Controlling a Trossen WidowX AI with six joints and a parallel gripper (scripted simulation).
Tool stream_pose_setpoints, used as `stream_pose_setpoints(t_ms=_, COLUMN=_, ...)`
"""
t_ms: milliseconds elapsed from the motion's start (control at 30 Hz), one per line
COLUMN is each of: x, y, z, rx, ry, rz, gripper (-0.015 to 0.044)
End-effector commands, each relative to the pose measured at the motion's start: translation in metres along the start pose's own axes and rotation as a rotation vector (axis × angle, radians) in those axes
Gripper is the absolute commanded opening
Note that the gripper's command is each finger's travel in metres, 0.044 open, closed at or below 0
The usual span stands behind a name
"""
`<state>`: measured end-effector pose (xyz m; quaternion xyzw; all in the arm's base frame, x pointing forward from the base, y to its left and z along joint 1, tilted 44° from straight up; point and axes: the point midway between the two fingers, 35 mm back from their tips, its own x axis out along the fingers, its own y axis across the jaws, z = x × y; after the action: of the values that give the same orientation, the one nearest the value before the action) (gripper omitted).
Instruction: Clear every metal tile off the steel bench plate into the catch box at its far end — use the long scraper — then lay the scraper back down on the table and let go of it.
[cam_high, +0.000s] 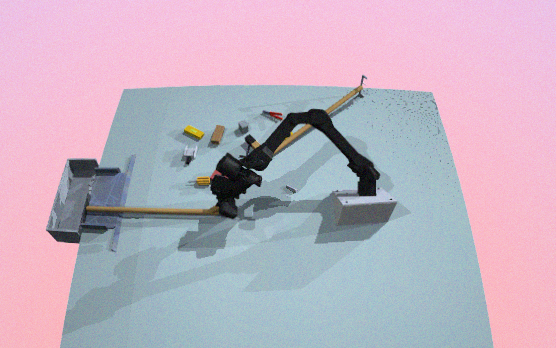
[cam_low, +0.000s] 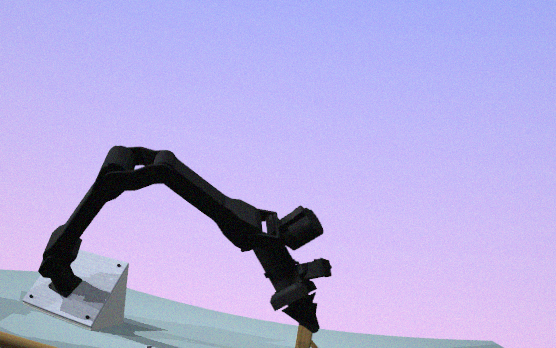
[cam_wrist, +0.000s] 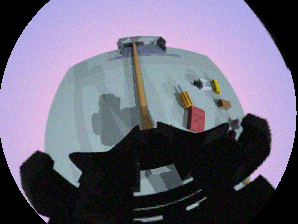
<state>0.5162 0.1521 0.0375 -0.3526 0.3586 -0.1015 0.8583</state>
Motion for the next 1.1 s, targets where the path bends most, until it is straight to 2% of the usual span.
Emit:
stream_pose_setpoints(t_ms=0, x=0.0, y=0.0, z=0.001, rx=0.001, ry=-0.004, rz=0.001, gripper=0.0)
stream_pose_setpoints(t_ms=1067, x=-0.036, y=0.008, z=-0.03, rx=0.004, ry=-0.001, rz=0.008, gripper=0.0)
